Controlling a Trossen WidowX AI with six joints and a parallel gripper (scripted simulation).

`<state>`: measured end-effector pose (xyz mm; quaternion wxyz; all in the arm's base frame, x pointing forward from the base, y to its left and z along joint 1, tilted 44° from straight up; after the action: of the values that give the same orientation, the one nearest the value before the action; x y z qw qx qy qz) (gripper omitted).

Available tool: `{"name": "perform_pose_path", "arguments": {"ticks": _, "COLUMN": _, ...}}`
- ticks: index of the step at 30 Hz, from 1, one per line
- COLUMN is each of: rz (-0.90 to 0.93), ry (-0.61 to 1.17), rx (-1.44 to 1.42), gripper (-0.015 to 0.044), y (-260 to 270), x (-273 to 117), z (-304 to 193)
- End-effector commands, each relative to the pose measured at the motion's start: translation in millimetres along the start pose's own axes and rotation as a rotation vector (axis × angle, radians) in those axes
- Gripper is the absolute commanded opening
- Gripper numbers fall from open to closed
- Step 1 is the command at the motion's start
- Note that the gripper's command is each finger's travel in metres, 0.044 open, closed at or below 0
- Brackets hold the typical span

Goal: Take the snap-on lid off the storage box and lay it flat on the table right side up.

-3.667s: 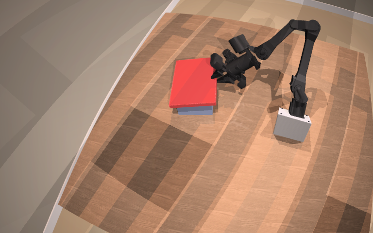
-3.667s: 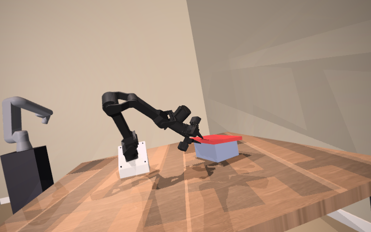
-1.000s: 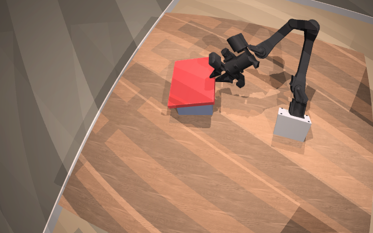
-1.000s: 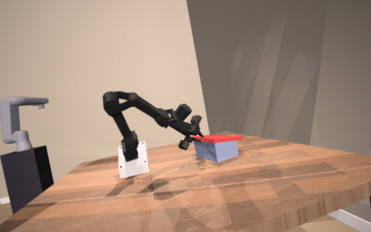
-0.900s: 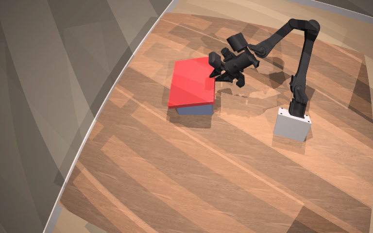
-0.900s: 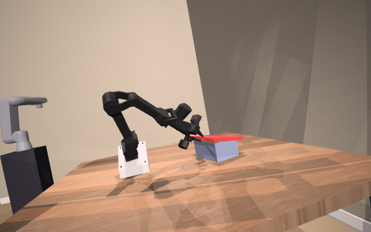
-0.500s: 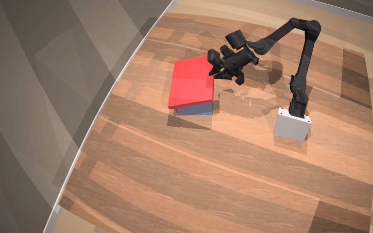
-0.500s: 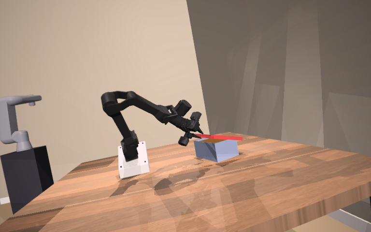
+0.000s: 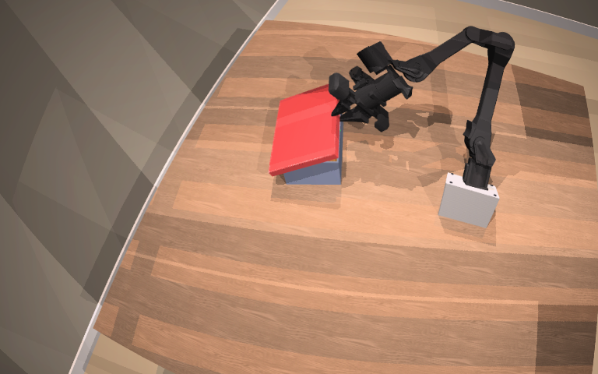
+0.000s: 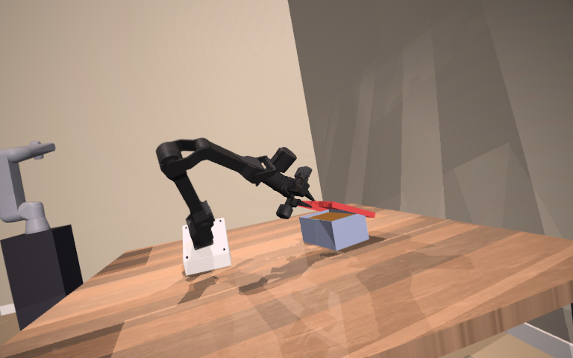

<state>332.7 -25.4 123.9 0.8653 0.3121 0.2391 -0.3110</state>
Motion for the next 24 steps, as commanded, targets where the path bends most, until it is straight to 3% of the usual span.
{"name": "perform_pose_path", "arguments": {"ticks": 1, "rz": 0.006, "ry": -0.003, "rx": 0.003, "gripper": 0.0, "y": 8.6, "x": -2.1, "z": 1.4}}
{"name": "perform_pose_path", "arguments": {"ticks": 24, "rz": 0.007, "ry": -0.003, "rx": 0.005, "gripper": 0.0, "y": 44.7, "x": -6.0, "z": 3.4}}
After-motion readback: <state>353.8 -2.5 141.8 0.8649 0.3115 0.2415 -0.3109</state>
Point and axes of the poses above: the point midway between the two fingers, 35 mm back from their tips, its own x axis out along the fingers, its own y axis across the jaws, z = x × y, the point moved 4 cm from there along -x, back along the fingers, and after that the axes turned 3 degrees about -x, right-handed, at the moved point
